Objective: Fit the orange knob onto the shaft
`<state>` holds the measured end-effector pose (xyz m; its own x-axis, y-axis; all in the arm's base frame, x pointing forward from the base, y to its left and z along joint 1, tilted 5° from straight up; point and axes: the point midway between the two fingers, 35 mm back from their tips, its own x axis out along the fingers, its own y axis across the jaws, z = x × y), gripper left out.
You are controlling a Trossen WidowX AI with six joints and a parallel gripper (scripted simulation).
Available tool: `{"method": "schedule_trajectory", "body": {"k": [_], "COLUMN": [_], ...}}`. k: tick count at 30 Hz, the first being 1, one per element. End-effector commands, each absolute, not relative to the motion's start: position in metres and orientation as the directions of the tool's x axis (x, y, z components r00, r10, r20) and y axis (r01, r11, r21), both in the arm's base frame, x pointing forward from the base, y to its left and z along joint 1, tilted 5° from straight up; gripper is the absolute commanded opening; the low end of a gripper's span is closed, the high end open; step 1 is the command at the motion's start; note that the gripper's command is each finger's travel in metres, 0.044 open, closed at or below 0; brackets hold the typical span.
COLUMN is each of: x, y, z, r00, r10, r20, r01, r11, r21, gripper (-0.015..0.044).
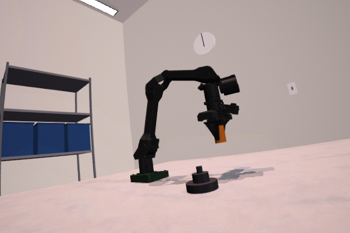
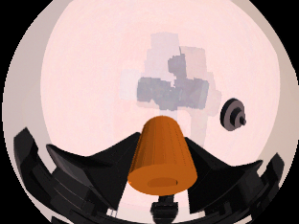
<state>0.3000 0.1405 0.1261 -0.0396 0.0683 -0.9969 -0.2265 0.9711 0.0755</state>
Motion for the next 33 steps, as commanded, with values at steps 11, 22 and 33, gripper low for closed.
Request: {"method": "schedule_trajectory", "body": {"k": [11,22,33], "x": [0.301,0.316,0.330], "y": [0.133,0.104,0.073], "z": [0.155,0.144,0.132], "r00": [-0.027,-0.025,-0.024], "r10": [0.068,0.059,0.058], "r20": [-0.997,-0.998,-0.998], "r01": [-0.233,-0.236,-0.235], "r11": [0.970,0.970,0.970], "r21": [0.072,0.063,0.062], "gripper": [0.0000,0.0000,0.0000]}}
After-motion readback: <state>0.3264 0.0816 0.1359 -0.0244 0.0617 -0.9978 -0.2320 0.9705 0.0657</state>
